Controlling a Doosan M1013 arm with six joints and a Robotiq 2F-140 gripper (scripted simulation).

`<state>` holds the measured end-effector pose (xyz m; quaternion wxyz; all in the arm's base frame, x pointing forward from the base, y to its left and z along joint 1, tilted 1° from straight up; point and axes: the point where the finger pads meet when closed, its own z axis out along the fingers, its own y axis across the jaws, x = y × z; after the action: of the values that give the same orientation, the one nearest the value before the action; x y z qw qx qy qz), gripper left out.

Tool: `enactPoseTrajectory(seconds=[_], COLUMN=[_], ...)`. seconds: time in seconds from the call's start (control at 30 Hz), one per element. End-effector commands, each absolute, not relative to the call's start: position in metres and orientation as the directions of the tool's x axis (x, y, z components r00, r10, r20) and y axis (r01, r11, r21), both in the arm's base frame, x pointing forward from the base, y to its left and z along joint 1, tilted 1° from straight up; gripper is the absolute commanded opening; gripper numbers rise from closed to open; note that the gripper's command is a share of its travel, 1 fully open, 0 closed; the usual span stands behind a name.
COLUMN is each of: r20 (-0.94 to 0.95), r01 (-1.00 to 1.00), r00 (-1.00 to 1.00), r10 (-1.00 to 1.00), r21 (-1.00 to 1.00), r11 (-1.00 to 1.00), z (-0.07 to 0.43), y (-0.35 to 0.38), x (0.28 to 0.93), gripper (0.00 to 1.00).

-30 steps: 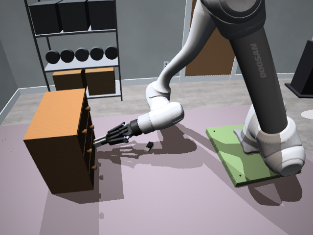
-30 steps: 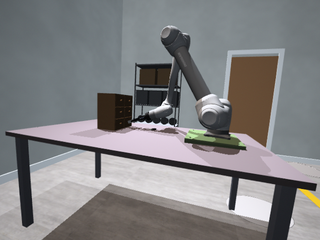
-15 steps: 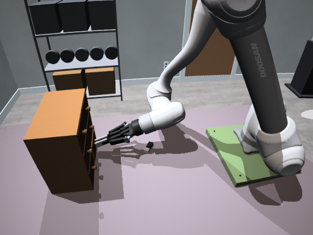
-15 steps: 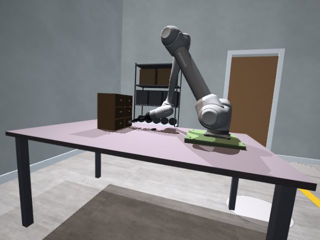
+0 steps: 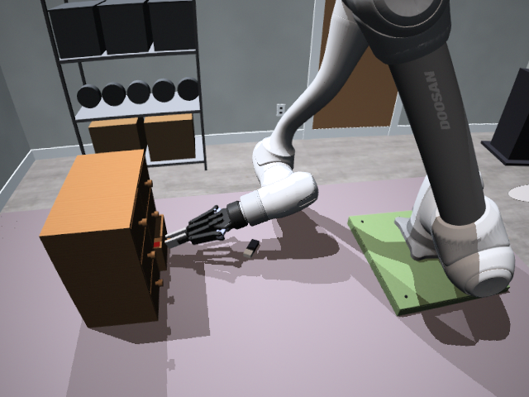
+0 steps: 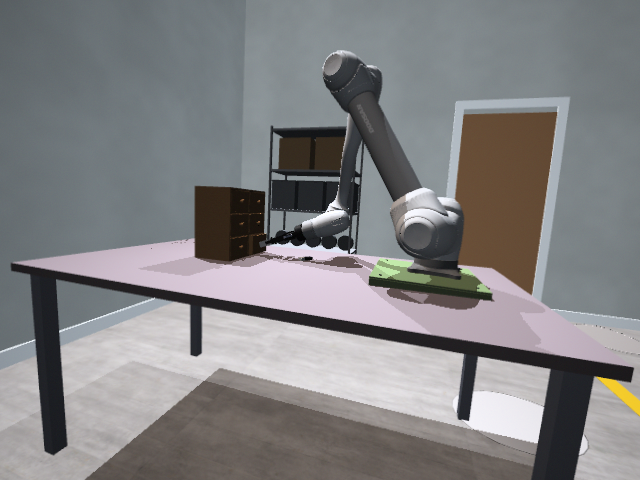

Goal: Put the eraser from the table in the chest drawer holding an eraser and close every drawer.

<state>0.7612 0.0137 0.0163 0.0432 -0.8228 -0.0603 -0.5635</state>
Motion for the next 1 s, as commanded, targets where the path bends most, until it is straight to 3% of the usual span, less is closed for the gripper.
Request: enactPoseTrajectory(seconds=[0.0,0.97], r20=[0.933,0.933], r01=[0.148,0.148], r00=[0.358,0.358], r10=[0.051,0.051], r21=[-0.003,-0.003], r11=[-0.989,-0.989], z=[0.016,0.017], y=[0.013,0.008], x=[0.758,0.723], gripper=[0.08,0.08])
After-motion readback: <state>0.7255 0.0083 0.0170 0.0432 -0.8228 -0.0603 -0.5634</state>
